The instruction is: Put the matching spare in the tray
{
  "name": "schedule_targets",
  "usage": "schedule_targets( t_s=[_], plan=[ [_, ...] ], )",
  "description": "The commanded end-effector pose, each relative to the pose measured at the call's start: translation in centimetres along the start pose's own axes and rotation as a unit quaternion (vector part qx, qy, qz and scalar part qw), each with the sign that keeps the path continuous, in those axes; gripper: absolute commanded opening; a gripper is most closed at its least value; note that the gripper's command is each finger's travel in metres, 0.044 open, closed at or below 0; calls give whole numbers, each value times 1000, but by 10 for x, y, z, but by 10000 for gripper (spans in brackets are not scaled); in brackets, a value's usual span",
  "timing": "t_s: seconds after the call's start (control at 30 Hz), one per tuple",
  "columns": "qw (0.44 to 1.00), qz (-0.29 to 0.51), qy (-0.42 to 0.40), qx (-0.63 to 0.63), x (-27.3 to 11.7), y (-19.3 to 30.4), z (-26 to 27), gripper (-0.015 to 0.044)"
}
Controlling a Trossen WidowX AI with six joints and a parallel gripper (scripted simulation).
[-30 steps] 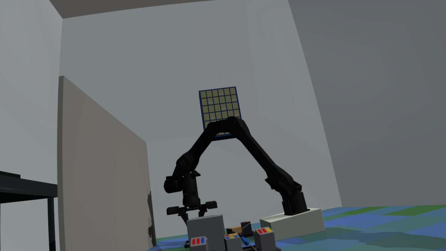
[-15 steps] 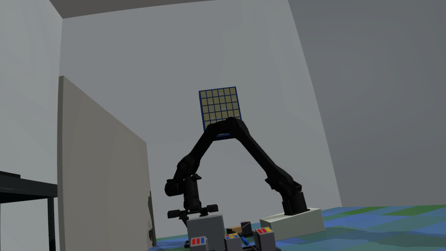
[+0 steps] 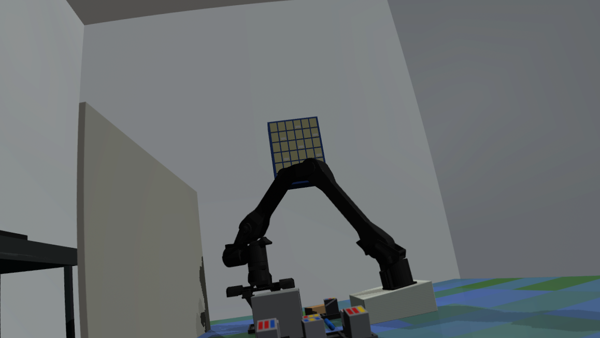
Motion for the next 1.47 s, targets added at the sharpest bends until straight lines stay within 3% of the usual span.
schedule_targets(
  t_s=[0.0,0.37,0.6,1.43],
  plan=[
    [1000,0,0,0,0,0,0,157],
    [1000,0,0,0,-3,0,1,440],
    [1000,-3,1,3,-105,0,0,440],
    [1000,-7,-12,5,-112,0,3,440]
  ],
)
Point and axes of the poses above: the point midway between the two fingers, 35 mm back from their tips, its own x axis out along the fingers, its own z axis across the jaws, y = z × x, the point moved 1 cm from there along -x, back along the fingers, and after that the axes turned 1 degree about -x, right-handed, at the moved point
